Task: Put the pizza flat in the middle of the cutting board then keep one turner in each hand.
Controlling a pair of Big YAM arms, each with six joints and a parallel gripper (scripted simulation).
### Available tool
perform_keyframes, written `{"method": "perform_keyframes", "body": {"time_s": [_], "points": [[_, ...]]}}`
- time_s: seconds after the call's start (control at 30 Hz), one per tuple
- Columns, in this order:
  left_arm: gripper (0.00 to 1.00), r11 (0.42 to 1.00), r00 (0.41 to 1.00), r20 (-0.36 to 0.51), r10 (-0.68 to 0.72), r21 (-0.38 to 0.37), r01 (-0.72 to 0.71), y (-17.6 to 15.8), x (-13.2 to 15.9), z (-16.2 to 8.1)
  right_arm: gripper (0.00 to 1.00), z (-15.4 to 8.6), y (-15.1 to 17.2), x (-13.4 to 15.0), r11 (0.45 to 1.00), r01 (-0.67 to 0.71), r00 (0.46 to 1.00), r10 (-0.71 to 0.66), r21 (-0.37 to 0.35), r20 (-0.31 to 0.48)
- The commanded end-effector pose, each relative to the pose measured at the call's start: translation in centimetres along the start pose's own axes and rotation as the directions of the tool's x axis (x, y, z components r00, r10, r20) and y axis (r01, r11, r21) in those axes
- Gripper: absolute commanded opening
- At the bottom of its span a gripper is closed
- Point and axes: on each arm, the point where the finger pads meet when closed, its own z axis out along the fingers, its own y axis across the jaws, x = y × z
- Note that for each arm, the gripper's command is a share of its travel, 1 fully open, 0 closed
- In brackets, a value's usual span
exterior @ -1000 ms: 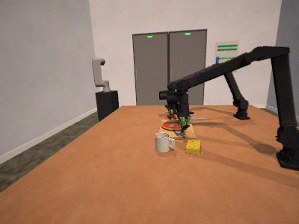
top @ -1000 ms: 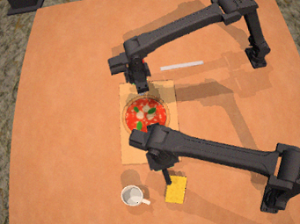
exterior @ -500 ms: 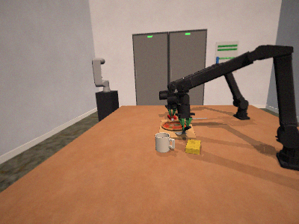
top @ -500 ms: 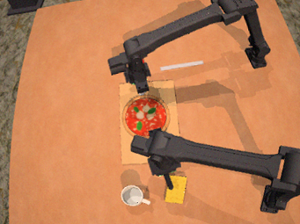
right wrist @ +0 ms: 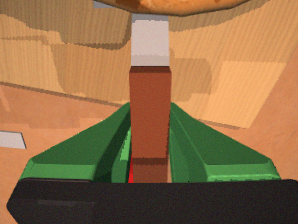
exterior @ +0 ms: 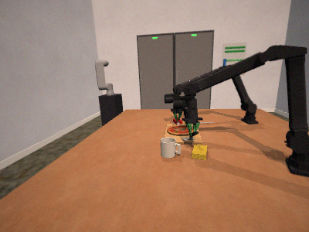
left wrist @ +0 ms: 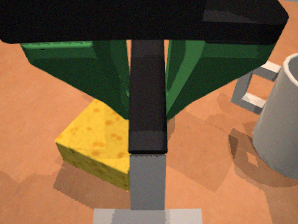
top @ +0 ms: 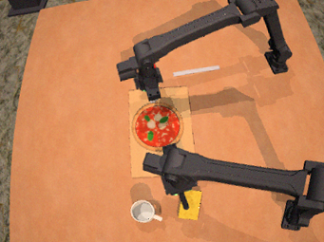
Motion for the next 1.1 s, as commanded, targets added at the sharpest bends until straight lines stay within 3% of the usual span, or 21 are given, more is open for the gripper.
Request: {"method": "perform_keyframes", "body": {"time_s": [0.0, 0.07, 0.17, 0.27, 0.3, 0.37, 0.47, 0.57, 0.6, 0.67, 0.7, 0.9, 0.93, 1.0, 1.07], "points": [[0.06, 0.998, 0.999, 0.048, -0.025, -0.059, 0.028, 2.4, -0.2, -3.2, 0.06, -4.7, -2.2, -0.5, 0.995, 0.011, 1.000, -0.012, 0.096, 0.006], [0.06, 0.999, 0.999, 0.039, 0.007, -0.045, -0.005, 1.0, -1.2, -2.3, 0.06, -5.4, -2.1, -1.3, 0.996, -0.007, 1.000, 0.009, 0.094, -0.024], [0.06, 0.999, 0.999, 0.033, -0.011, -0.043, 0.012, 1.5, -0.4, -2.1, 0.06, -6.5, -2.3, -1.9, 0.995, -0.003, 0.996, 0.012, 0.096, -0.094], [0.06, 0.999, 0.999, 0.034, -0.010, -0.045, 0.012, 1.6, -0.4, -2.1, 0.06, -6.4, -2.3, -1.7, 0.995, 0.016, 0.994, -0.006, 0.097, -0.105], [0.06, 0.999, 0.999, 0.031, -0.011, -0.043, 0.012, 1.4, -0.4, -2.0, 0.06, -4.7, -2.4, -2.0, 0.998, 0.000, 0.991, 0.009, 0.066, -0.132], [0.06, 0.999, 0.999, 0.034, -0.014, -0.048, 0.015, 1.8, -0.4, -2.2, 0.06, -5.0, -2.5, -1.9, 0.998, -0.010, 0.987, 0.020, 0.066, -0.159], [0.06, 0.999, 0.999, 0.035, -0.016, -0.050, 0.018, 2.0, -0.3, -2.2, 0.06, -8.0, -2.4, -2.2, 0.994, -0.020, 0.978, 0.042, 0.103, -0.207], [0.06, 0.998, 0.999, 0.036, -0.019, -0.052, 0.021, 2.2, -0.3, -2.2, 0.06, -8.6, -2.5, -2.6, 0.994, -0.018, 0.964, 0.045, 0.106, -0.261], [0.06, 0.998, 0.999, 0.036, -0.020, -0.052, 0.022, 2.3, -0.3, -2.2, 0.06, -7.6, -2.6, -2.7, 0.996, -0.016, 0.960, 0.040, 0.088, -0.279], [0.06, 0.998, 0.999, 0.038, -0.022, -0.054, 0.024, 2.4, -0.3, -2.3, 0.06, -8.5, -2.7, -1.8, 0.994, -0.013, 0.963, 0.042, 0.111, -0.266], [0.06, 0.998, 0.999, 0.039, -0.023, -0.054, 0.025, 2.5, -0.3, -2.3, 0.06, -7.8, -2.4, -0.7, 0.994, -0.025, 0.962, 0.053, 0.104, -0.268], [0.06, 0.998, 0.999, 0.038, -0.023, -0.053, 0.025, 2.4, -0.3, -2.2, 0.06, -7.9, -2.2, -1.4, 0.995, -0.015, 0.962, 0.041, 0.096, -0.269], [0.06, 0.998, 0.999, 0.038, -0.022, -0.053, 0.024, 2.4, -0.3, -2.2, 0.06, -7.0, -1.7, -0.3, 0.997, -0.007, 0.962, 0.028, 0.078, -0.272], [0.06, 0.998, 0.999, 0.038, -0.022, -0.053, 0.024, 2.4, -0.3, -2.2, 0.06, -8.1, -2.6, 0.1, 0.995, -0.009, 0.962, 0.037, 0.104, -0.270], [0.06, 0.998, 0.999, 0.038, -0.022, -0.053, 0.024, 2.4, -0.3, -2.2, 0.06, -7.2, -1.9, 0.8, 0.997, -0.004, 0.962, 0.026, 0.080, -0.271]]}}
